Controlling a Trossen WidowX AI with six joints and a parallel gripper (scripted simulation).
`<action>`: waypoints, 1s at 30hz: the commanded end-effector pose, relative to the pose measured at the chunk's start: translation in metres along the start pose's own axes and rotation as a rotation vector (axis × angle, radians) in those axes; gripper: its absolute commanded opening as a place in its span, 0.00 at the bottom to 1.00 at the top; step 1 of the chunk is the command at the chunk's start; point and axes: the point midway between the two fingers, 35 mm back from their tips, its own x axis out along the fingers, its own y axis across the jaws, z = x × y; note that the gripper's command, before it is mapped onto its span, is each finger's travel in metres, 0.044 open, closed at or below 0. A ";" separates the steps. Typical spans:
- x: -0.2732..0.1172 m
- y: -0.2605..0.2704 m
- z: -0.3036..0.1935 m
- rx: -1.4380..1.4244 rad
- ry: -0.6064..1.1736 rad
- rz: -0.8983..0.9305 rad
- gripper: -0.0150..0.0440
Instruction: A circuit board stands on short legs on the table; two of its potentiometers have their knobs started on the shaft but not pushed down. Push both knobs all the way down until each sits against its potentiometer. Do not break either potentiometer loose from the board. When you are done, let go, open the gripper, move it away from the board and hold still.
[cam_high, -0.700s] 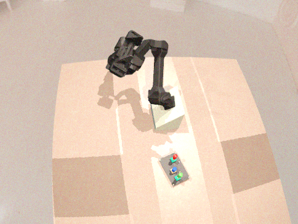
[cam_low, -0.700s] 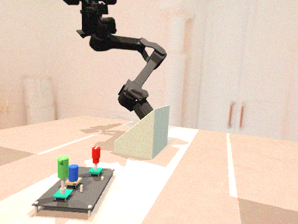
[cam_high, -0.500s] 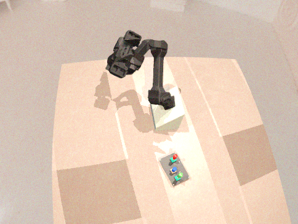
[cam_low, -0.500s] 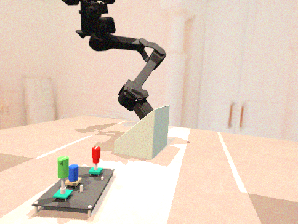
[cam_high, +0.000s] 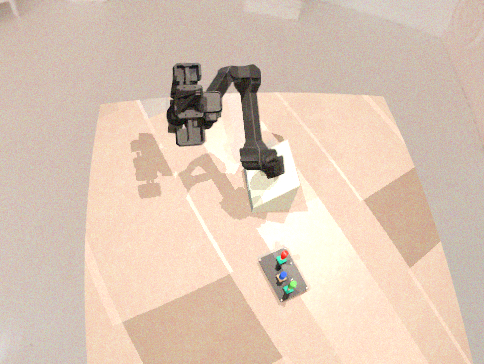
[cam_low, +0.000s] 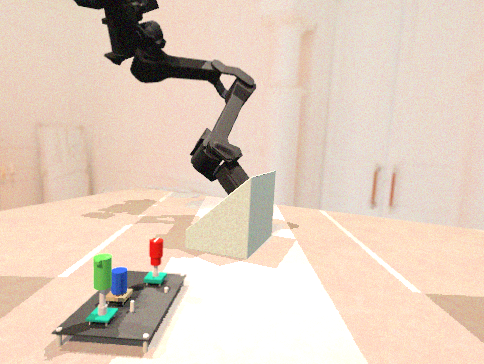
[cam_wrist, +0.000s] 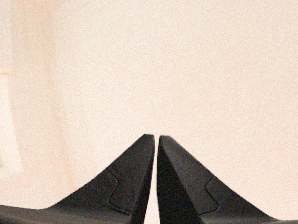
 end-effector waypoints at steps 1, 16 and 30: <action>0.003 0.017 -0.013 0.138 0.045 0.016 0.25; 0.010 0.084 -0.041 0.625 0.205 0.092 0.25; 0.014 0.160 -0.046 1.063 0.372 0.204 0.25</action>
